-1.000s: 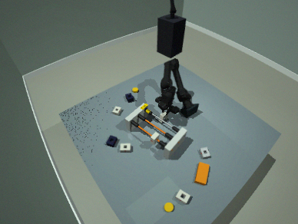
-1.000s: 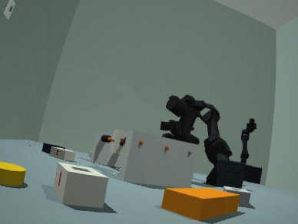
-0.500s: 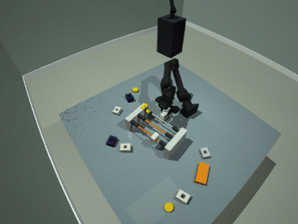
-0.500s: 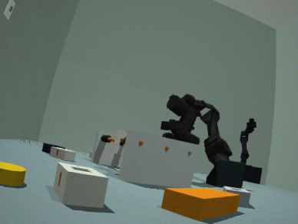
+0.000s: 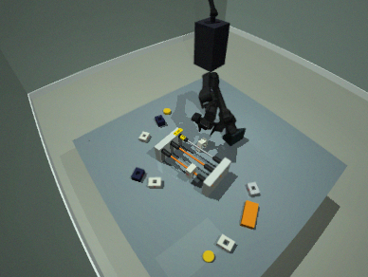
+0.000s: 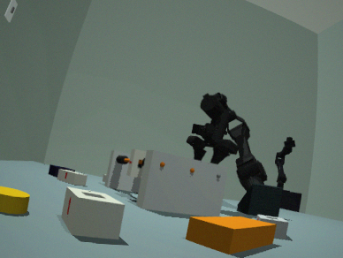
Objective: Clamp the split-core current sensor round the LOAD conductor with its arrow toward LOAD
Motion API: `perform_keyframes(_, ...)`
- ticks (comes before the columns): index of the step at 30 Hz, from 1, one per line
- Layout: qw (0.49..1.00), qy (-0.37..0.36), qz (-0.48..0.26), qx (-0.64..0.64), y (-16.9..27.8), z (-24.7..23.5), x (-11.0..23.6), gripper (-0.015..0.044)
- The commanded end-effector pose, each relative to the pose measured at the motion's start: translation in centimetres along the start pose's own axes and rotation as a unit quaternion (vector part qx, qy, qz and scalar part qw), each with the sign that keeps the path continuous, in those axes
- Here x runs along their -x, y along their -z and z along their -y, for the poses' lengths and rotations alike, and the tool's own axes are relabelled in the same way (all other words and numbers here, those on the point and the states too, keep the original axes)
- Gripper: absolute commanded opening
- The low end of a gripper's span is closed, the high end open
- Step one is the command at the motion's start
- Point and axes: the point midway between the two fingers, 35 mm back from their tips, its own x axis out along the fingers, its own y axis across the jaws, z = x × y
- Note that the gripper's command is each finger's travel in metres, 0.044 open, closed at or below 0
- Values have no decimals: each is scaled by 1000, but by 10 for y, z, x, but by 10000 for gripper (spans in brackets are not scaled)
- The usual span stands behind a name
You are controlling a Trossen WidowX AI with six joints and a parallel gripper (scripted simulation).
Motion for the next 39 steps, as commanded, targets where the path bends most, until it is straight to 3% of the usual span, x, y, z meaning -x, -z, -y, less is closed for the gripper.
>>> perform_keyframes(1, 976, -20, -32, 214, -8, 3, 1, 320)
perform_keyframes(8, 844, -74, -60, 528, -21, 7, -2, 320)
perform_keyframes(11, 803, -88, -61, 587, -24, 8, -3, 320)
perform_keyframes(39, 803, -88, -60, 587, -19, 5, -36, 320)
